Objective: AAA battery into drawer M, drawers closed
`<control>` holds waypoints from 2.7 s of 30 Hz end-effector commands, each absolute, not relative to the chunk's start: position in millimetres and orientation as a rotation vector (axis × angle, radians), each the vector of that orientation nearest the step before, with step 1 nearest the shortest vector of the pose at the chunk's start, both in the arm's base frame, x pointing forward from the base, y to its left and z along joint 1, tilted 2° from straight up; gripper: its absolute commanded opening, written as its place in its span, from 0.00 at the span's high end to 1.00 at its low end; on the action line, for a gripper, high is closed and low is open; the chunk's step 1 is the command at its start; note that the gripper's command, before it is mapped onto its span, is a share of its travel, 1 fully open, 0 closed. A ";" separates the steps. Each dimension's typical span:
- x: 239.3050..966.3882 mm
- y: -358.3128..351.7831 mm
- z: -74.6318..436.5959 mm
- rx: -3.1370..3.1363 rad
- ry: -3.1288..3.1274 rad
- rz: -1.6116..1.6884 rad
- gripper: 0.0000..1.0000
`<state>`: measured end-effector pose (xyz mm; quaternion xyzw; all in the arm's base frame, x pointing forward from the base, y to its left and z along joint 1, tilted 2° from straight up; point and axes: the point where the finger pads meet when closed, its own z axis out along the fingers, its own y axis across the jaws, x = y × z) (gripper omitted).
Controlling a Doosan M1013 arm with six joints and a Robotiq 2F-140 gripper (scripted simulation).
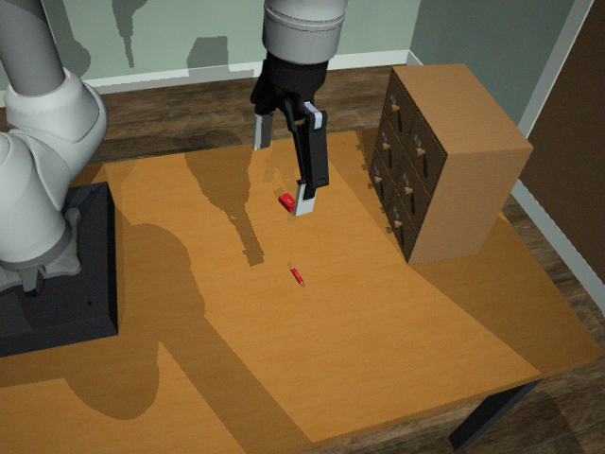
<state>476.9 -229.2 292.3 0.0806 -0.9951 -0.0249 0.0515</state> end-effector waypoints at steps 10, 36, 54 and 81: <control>562.3 -108.7 313.4 -0.023 -3.092 0.007 0.00; 570.1 -92.2 316.1 -0.054 -3.101 0.010 0.00; 629.2 -60.6 175.1 -0.162 -3.097 0.012 0.00; 637.8 -58.0 157.8 -0.174 -3.161 0.018 0.00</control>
